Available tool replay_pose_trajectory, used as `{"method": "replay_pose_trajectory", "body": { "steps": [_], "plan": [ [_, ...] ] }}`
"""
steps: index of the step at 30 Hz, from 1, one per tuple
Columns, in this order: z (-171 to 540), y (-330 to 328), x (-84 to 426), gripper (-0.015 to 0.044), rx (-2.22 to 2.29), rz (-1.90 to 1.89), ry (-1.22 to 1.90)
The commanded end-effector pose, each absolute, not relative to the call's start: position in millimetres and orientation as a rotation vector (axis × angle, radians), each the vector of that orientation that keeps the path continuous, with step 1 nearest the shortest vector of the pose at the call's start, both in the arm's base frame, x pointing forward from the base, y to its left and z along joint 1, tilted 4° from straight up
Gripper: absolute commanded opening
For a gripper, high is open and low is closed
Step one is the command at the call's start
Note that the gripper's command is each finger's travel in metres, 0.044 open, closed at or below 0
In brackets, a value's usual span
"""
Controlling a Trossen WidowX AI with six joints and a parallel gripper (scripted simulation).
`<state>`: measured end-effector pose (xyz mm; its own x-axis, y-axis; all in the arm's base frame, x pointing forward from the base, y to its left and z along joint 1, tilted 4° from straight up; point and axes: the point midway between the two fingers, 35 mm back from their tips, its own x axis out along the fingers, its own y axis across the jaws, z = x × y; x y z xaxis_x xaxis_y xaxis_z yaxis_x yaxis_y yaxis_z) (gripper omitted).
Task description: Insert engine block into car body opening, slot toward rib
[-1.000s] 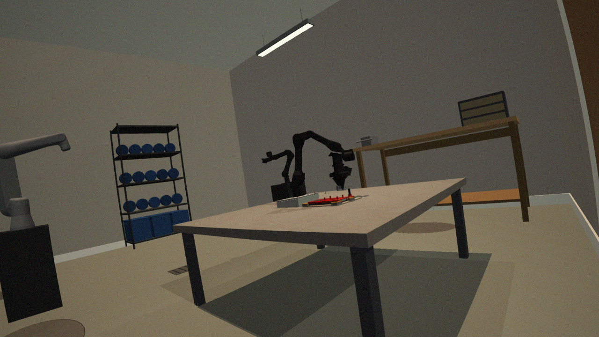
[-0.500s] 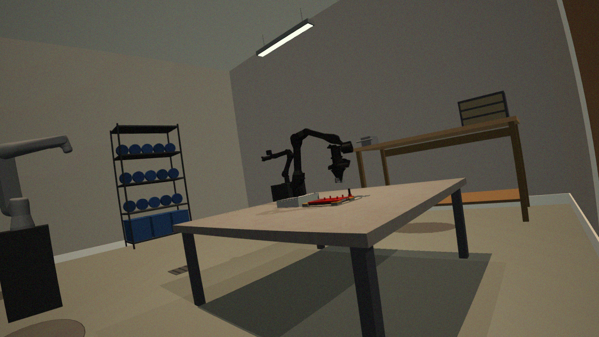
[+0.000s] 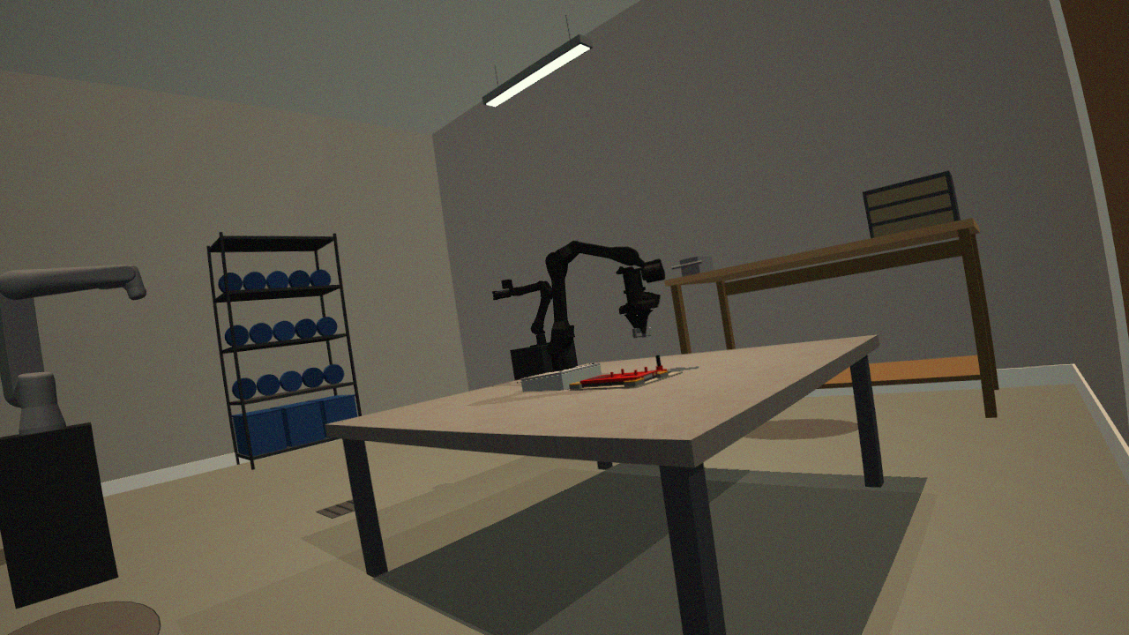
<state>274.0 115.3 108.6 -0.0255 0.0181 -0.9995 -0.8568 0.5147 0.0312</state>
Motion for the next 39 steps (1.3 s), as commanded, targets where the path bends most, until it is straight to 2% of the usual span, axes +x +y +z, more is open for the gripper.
{"method": "replay_pose_trajectory", "body": {
  "steps": [1, 39],
  "plan": [
    [99, 131, 265, 0.0000, -0.784, 0.836, 1.439],
    [41, 130, 264, 0.0000, -0.784, 0.836, 1.439]
  ]
}}
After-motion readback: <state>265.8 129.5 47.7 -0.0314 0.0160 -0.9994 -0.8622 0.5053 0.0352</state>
